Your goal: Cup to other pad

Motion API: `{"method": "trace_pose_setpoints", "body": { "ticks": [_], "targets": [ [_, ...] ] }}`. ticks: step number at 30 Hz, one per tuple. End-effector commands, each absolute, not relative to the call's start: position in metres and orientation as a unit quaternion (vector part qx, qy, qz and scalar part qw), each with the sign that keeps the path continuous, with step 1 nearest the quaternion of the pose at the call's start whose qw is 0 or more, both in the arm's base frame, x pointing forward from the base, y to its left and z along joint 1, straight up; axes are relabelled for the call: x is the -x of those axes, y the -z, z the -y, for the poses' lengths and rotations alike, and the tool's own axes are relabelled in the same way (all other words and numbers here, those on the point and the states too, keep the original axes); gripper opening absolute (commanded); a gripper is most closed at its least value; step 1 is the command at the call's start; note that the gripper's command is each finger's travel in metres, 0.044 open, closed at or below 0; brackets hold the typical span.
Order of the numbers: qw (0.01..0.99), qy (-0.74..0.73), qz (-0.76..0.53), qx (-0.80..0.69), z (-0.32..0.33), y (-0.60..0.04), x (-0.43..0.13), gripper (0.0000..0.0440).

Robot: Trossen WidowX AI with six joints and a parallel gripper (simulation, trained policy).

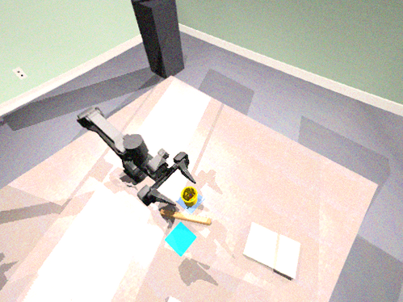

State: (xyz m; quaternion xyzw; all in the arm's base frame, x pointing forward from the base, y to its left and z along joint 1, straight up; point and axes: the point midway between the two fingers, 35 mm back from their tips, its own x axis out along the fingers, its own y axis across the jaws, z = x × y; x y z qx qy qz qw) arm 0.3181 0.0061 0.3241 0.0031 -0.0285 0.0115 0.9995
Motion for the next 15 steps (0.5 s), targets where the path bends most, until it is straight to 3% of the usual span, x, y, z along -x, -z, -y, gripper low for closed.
{"method": "trace_pose_setpoints", "body": {
  "ticks": [1, 11, 15],
  "targets": [
    [1.000, -0.012, 0.028, -0.004, -0.0065, -0.3247, -0.3177, 0.0374],
    [1.000, -0.018, -0.002, -0.021, -0.0096, -0.3236, -0.3140, 0.0113],
    [0.999, -0.021, -0.021, -0.037, -0.0120, -0.3220, -0.3137, 0.0092]
  ]
}}
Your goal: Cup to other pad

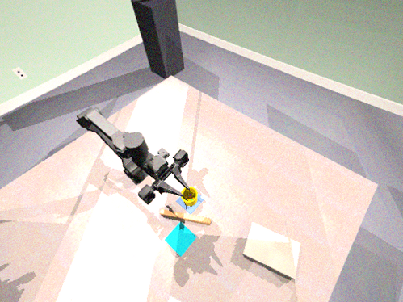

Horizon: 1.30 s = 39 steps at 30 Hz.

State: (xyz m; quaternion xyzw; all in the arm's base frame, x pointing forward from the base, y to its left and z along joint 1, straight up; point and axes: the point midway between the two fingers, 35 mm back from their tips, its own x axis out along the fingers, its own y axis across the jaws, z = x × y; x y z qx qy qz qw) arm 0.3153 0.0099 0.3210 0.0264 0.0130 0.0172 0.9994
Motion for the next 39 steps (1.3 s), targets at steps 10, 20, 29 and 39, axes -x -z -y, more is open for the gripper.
{"method": "trace_pose_setpoints", "body": {
  "ticks": [10, 20, 29, 39],
  "targets": [
    [0.993, -0.032, -0.070, -0.089, -0.021, -0.322, -0.313, 0.0128],
    [0.980, -0.035, -0.125, -0.148, -0.030, -0.322, -0.314, 0.0141],
    [0.962, -0.029, -0.179, -0.204, -0.038, -0.321, -0.315, 0.0148],
    [0.933, -0.014, -0.240, -0.267, -0.048, -0.318, -0.316, 0.0158]
  ]
}}
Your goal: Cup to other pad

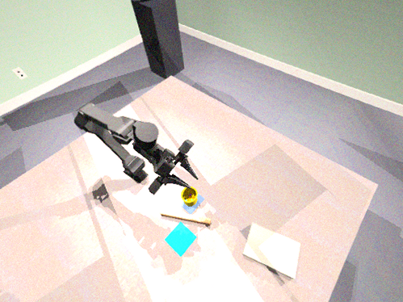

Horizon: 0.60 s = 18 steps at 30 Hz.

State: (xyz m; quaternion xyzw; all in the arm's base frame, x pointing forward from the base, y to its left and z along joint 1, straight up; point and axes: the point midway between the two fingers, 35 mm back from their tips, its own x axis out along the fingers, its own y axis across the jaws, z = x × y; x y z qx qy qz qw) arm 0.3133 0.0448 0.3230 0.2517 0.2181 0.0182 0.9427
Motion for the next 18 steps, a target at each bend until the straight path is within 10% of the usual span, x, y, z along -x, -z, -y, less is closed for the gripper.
{"method": "trace_pose_setpoints", "body": {
  "ticks": [1, 18],
  "targets": [
    [0.930, -0.011, -0.246, -0.273, -0.049, -0.318, -0.315, 0.0159],
    [0.859, 0.045, -0.351, -0.370, -0.065, -0.306, -0.313, 0.0167]
  ]
}}
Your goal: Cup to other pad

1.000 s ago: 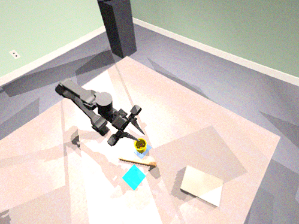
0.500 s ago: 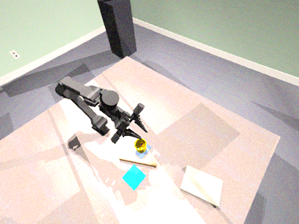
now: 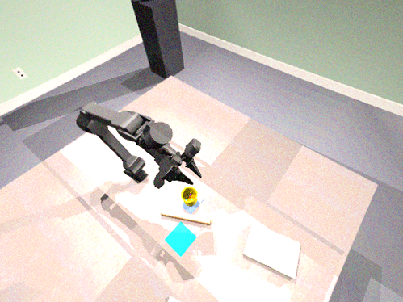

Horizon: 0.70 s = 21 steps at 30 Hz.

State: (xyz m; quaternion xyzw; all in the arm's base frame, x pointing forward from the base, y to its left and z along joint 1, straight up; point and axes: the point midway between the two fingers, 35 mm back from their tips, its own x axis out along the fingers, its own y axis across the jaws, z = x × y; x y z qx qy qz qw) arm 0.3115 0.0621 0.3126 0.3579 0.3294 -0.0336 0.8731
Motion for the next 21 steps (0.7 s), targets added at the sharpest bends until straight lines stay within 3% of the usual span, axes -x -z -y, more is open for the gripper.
{"method": "trace_pose_setpoints", "body": {
  "ticks": [1, 21],
  "targets": [
    [0.855, 0.049, -0.357, -0.375, -0.066, -0.305, -0.313, 0.0166],
    [0.759, 0.155, -0.459, -0.434, -0.075, -0.277, -0.304, 0.0153]
  ]
}}
